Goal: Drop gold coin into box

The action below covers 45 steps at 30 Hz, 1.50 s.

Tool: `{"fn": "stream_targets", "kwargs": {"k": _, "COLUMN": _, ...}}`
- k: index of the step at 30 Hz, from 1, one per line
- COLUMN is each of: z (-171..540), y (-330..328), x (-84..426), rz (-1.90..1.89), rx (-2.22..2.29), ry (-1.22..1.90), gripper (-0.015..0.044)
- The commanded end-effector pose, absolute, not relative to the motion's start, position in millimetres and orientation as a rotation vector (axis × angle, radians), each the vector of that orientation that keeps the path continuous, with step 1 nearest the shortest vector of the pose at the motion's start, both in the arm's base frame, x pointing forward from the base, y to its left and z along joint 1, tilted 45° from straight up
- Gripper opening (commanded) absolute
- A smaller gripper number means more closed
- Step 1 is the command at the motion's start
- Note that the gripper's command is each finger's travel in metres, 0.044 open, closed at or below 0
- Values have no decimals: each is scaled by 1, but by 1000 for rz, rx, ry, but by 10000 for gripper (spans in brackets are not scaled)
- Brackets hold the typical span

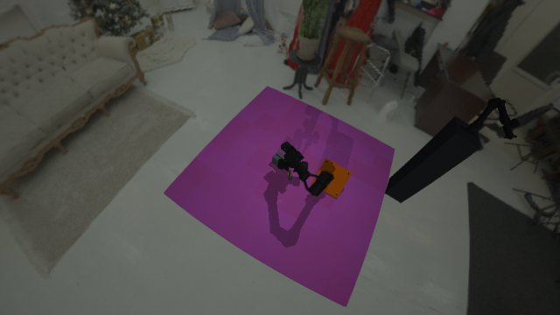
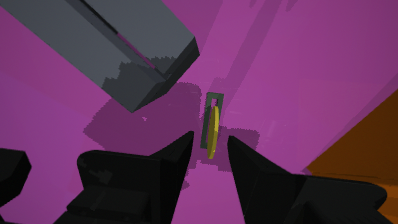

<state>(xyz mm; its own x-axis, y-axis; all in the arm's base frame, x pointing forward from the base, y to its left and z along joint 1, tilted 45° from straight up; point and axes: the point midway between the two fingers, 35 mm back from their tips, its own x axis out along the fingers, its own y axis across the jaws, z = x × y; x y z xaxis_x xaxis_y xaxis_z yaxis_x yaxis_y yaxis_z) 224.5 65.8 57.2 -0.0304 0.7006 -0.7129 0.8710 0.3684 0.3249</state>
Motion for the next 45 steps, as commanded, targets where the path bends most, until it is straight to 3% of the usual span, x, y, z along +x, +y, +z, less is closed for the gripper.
{"fn": "stream_targets", "kwargs": {"k": 1, "z": 52, "y": 70, "x": 223, "rz": -256, "rx": 1391, "ry": 1782, "gripper": 161}}
{"fn": "stream_targets", "kwargs": {"k": 22, "z": 32, "y": 93, "x": 220, "rz": -251, "rx": 1394, "ry": 1784, "gripper": 161}}
{"fn": "stream_targets", "kwargs": {"k": 28, "z": 32, "y": 93, "x": 220, "rz": -251, "rx": 1394, "ry": 1784, "gripper": 3}}
{"fn": "stream_targets", "kwargs": {"k": 45, "z": 39, "y": 83, "x": 222, "rz": -255, "rx": 1385, "ry": 1782, "gripper": 0}}
